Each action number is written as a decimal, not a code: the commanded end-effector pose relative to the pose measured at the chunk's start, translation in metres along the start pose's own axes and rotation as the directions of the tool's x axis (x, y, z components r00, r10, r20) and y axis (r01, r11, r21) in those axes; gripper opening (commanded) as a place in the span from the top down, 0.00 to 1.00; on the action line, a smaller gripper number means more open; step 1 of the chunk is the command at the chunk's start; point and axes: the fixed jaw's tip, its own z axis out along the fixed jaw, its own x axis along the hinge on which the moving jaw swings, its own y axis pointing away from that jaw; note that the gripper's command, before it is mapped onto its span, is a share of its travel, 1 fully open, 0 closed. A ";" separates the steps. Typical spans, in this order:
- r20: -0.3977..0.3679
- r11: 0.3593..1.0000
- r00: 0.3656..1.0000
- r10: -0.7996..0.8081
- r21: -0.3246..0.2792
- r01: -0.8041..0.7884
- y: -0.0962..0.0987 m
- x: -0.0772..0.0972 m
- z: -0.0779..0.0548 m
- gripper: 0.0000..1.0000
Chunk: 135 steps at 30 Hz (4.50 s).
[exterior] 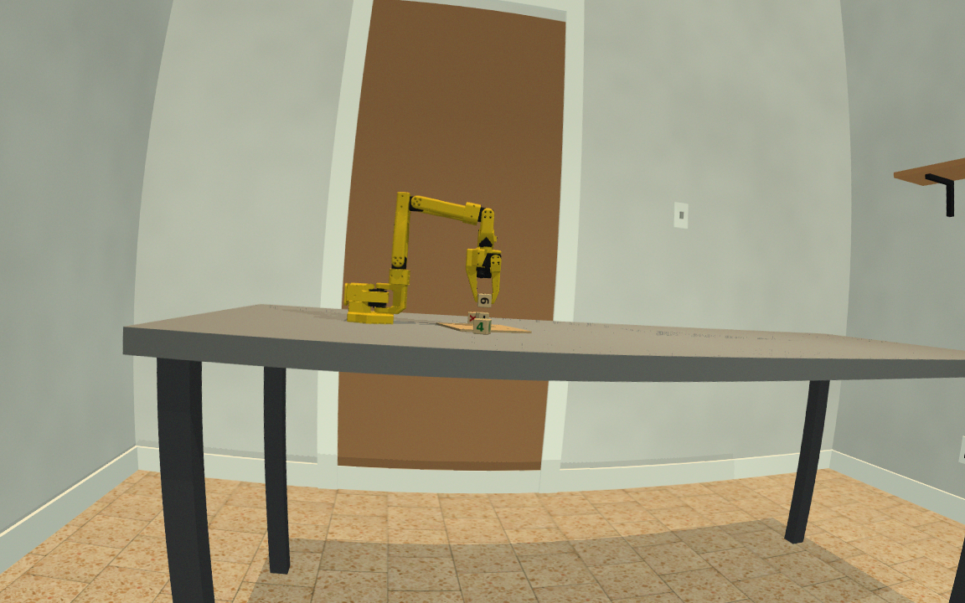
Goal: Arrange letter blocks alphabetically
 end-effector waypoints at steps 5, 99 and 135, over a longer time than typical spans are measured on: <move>0.001 0.998 1.000 -0.001 0.060 0.001 -0.006 0.001 -0.006 1.00; 0.001 0.998 1.000 -0.002 0.060 0.002 -0.007 0.000 0.026 1.00; 0.001 0.998 1.000 -0.002 0.060 0.002 -0.007 0.000 0.028 0.82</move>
